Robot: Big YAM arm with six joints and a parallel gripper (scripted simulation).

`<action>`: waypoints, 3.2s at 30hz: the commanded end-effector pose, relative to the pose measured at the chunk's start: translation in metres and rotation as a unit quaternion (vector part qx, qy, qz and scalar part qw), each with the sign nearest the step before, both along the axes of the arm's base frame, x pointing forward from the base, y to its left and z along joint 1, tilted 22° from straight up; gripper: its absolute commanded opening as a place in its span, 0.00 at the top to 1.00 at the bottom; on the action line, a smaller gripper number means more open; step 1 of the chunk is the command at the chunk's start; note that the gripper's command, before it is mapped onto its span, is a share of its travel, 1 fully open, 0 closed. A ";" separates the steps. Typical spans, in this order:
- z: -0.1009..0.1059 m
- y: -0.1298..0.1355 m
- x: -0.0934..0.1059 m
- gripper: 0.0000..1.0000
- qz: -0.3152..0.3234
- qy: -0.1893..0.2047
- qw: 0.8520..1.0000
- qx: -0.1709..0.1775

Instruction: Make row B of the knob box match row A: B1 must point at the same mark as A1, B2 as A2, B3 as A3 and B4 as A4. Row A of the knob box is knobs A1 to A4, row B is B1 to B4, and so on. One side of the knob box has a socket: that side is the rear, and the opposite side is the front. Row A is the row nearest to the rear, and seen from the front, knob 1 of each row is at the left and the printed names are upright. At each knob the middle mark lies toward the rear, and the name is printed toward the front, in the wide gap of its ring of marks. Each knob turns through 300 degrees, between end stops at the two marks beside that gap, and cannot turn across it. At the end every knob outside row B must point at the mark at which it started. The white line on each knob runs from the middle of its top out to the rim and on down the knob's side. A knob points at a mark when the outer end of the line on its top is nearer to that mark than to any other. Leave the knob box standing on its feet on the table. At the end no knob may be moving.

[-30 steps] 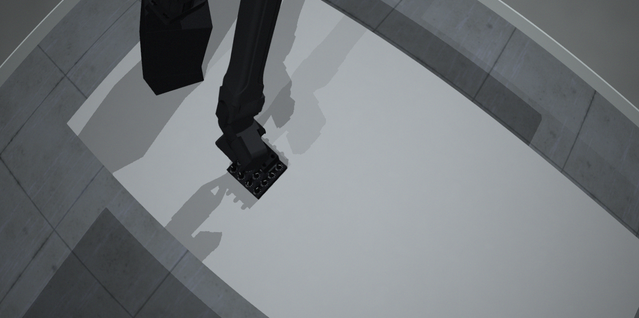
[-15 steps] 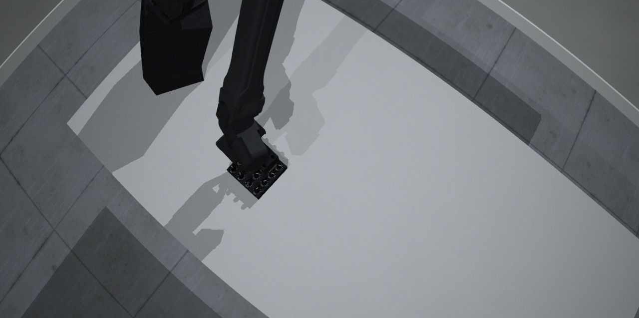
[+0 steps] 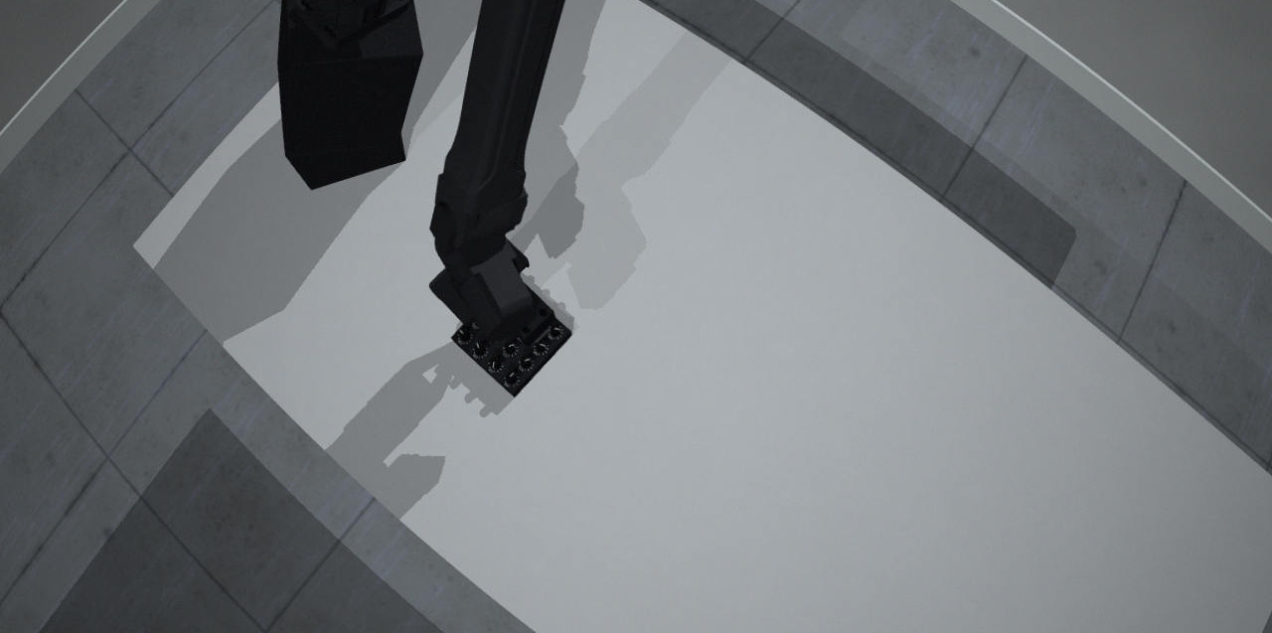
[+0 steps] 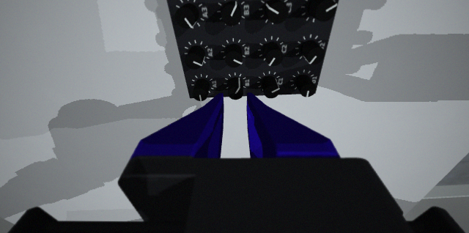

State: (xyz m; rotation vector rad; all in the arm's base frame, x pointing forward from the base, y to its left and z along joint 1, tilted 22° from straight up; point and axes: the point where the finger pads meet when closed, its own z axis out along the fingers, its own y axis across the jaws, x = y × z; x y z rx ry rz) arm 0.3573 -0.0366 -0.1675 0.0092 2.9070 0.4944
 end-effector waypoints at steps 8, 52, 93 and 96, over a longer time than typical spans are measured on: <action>-0.002 0.000 0.010 0.82 0.000 -0.007 1.000 -0.004; -0.004 -0.002 -0.004 0.82 -0.002 -0.001 1.000 -0.002; -0.004 -0.002 -0.004 0.82 -0.002 -0.001 1.000 -0.002; -0.004 -0.002 -0.004 0.82 -0.002 -0.001 1.000 -0.002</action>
